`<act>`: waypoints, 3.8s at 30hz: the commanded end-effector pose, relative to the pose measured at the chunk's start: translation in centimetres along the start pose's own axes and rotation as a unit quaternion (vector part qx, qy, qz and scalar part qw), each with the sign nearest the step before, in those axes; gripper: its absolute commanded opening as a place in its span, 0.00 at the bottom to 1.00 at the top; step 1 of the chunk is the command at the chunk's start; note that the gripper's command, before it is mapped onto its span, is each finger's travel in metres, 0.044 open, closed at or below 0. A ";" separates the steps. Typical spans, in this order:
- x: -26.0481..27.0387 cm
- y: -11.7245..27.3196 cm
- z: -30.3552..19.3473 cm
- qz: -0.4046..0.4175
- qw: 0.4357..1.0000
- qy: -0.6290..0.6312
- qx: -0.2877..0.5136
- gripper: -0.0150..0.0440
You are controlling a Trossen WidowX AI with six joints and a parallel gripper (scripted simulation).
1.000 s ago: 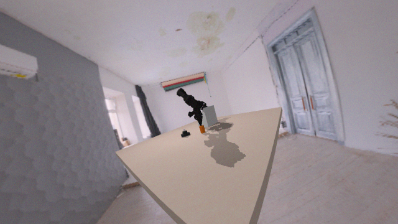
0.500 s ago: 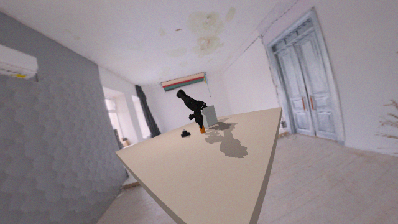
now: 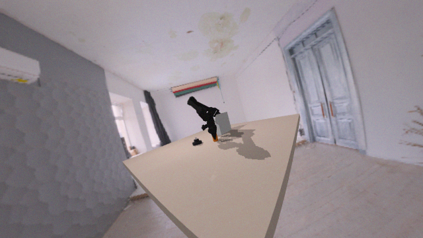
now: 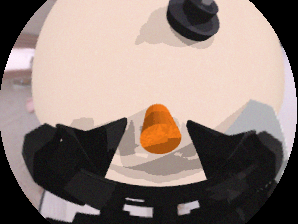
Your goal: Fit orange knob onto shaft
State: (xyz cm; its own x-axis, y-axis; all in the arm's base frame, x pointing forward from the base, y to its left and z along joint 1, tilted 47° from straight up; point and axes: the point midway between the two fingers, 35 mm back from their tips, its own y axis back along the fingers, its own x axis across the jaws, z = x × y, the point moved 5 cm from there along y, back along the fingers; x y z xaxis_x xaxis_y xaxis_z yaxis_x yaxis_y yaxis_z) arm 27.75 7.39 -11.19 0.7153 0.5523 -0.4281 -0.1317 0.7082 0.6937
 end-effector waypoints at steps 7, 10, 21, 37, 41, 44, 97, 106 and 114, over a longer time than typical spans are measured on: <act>-0.1 -1.3 0.0 0.000 1.000 0.003 -0.004 1.00; -0.1 -1.4 0.0 0.000 1.000 0.003 -0.004 0.91; -0.1 -1.4 0.0 0.000 1.000 0.003 -0.004 0.52; 0.9 6.3 0.0 0.008 1.000 0.004 0.001 0.25; 0.6 9.3 0.0 0.006 1.000 0.004 0.001 0.25; 0.2 11.7 -0.1 0.003 1.000 0.003 0.000 0.25; -6.5 18.4 -0.1 0.383 0.924 0.009 0.008 0.25; -7.8 19.3 -0.1 0.459 0.889 0.010 0.004 0.25; -8.0 19.2 -0.1 0.470 0.883 0.010 0.004 0.25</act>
State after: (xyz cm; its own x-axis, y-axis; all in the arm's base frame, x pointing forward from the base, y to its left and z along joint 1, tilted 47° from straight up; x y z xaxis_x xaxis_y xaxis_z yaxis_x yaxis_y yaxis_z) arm 19.46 16.43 5.24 0.3001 0.9041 0.3042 -0.6476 -0.0410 0.7608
